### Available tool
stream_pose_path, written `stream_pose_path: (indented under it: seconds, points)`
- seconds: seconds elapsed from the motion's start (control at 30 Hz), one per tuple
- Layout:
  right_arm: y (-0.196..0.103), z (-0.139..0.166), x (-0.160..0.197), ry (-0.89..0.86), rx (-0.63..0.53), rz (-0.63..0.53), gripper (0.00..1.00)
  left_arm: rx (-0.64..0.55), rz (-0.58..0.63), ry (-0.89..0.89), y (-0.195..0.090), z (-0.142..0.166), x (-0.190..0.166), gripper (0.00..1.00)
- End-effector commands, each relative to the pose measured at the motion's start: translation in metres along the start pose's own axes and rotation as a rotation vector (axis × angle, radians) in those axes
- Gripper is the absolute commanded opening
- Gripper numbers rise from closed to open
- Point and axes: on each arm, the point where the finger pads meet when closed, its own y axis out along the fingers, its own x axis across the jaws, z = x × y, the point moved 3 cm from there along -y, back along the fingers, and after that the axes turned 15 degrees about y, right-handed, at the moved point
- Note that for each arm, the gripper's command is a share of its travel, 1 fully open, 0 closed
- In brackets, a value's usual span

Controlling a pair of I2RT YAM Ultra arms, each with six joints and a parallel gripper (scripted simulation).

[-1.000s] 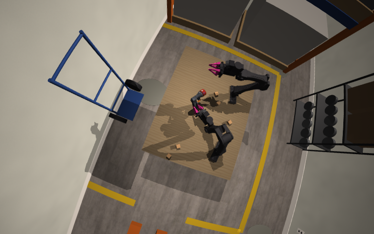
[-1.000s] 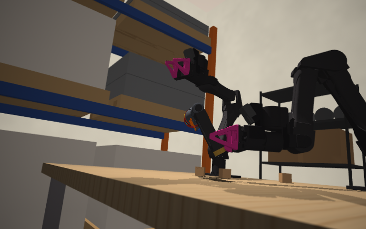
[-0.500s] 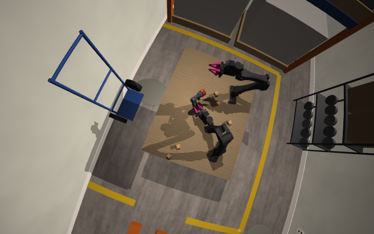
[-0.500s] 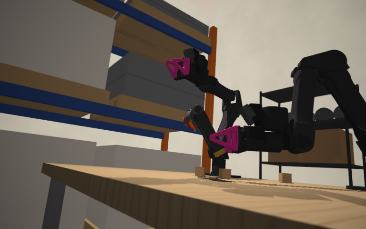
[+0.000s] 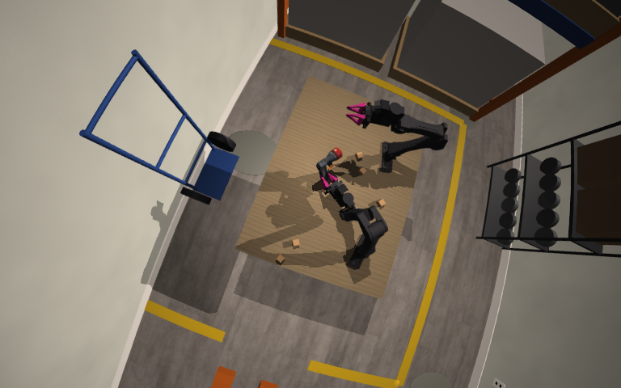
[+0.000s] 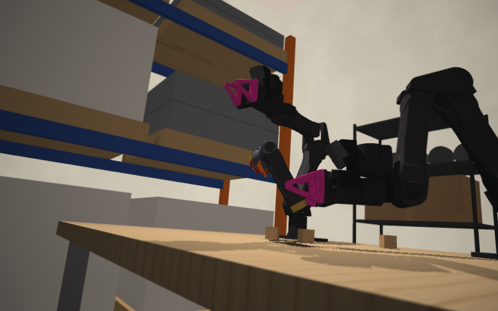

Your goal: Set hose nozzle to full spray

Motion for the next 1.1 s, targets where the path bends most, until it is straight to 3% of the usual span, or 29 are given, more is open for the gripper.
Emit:
stream_pose_path:
  seconds: [0.0, 0.17, 0.2, 0.27, 0.5, 0.97, 1.07]
  points:
    - [-0.004, -0.031, 0.005, -0.005, -0.081, -0.01, 0.37, -0.161, -0.036, -0.041, 0.007, -0.052, 0.007, 0.35]
    - [-0.005, -0.032, 0.004, -0.005, -0.084, -0.006, 0.37, -0.167, -0.038, -0.042, 0.007, -0.054, 0.008, 0.35]
    - [-0.005, -0.032, 0.004, -0.005, -0.084, -0.006, 0.37, -0.141, -0.064, -0.015, 0.012, -0.047, 0.024, 0.35]
    - [-0.005, -0.032, 0.004, -0.005, -0.084, -0.006, 0.37, -0.043, -0.029, 0.018, 0.017, -0.024, 0.02, 0.35]
    - [-0.005, -0.032, 0.004, -0.005, -0.084, -0.006, 0.37, 0.092, 0.01, 0.082, 0.037, -0.002, 0.036, 0.35]
    - [-0.005, -0.032, 0.004, -0.005, -0.084, -0.006, 0.37, 0.39, 0.06, 0.157, 0.063, 0.028, 0.127, 0.35]
    - [-0.005, -0.032, 0.004, -0.005, -0.084, -0.006, 0.37, 0.407, 0.068, 0.159, 0.063, 0.028, 0.132, 0.35]
